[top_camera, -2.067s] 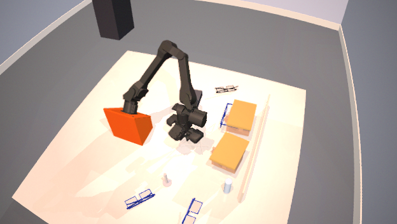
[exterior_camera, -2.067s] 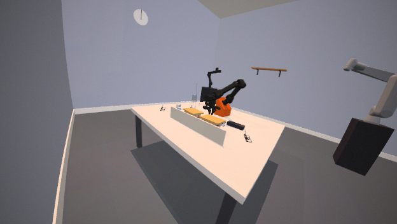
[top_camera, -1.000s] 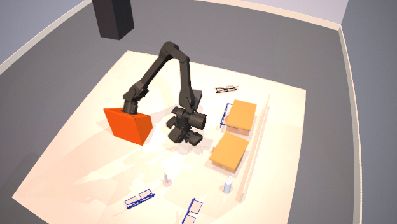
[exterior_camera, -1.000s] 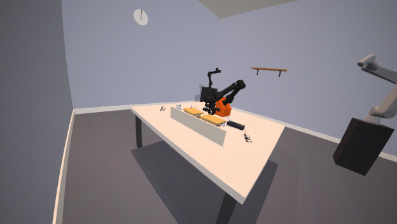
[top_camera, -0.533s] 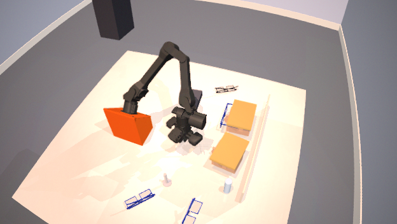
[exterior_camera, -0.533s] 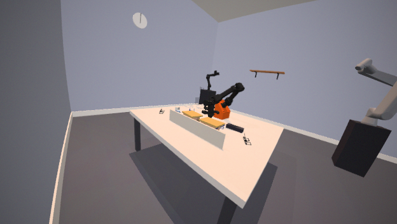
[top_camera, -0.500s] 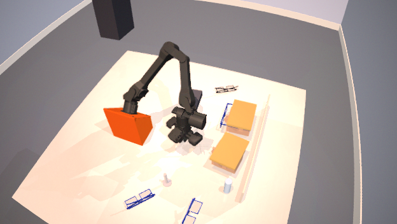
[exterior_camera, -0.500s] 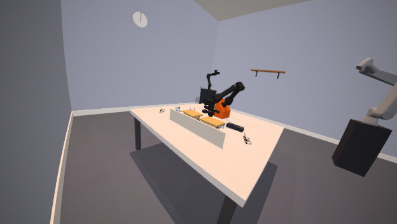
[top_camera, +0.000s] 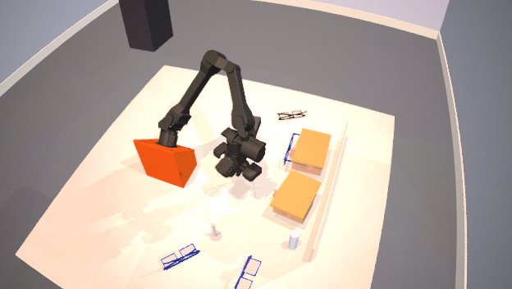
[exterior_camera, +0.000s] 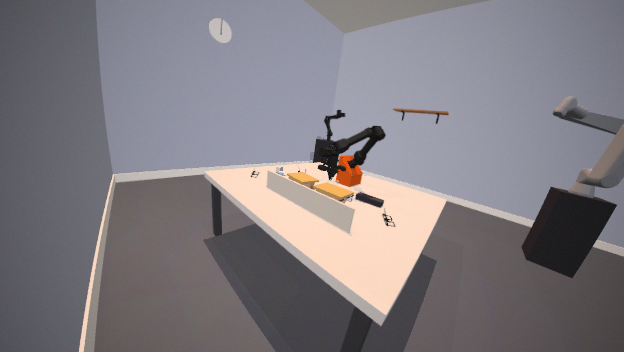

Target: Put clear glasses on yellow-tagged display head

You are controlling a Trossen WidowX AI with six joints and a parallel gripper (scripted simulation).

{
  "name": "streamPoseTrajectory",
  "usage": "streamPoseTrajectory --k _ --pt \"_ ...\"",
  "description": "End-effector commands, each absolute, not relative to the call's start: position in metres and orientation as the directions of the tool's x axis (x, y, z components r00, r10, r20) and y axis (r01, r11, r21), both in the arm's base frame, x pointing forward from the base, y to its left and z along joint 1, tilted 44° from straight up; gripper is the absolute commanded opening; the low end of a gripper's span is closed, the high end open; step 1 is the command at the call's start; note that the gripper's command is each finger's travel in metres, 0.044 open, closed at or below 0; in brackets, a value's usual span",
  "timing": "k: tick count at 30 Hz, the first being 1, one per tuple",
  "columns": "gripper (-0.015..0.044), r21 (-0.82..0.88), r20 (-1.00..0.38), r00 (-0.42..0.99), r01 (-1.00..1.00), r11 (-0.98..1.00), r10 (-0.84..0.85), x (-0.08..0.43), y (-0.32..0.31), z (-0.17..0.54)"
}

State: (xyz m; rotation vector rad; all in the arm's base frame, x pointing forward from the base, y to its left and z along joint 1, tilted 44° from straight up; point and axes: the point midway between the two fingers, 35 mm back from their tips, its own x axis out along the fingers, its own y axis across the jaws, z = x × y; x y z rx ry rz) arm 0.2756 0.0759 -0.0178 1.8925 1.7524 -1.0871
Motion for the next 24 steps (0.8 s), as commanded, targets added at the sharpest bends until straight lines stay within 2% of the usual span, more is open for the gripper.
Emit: streamPoseTrajectory --k 1,11,24 --pt "0.0000 -0.236 -0.723 -0.050 0.955 -0.179 0.689 0.280 0.058 0.000" --pt "0.0000 -0.242 -0.720 -0.050 0.953 -0.183 0.692 0.282 0.038 0.020" --pt "0.0000 -0.334 -0.737 -0.043 0.891 -0.308 0.675 0.291 -0.015 -0.021"
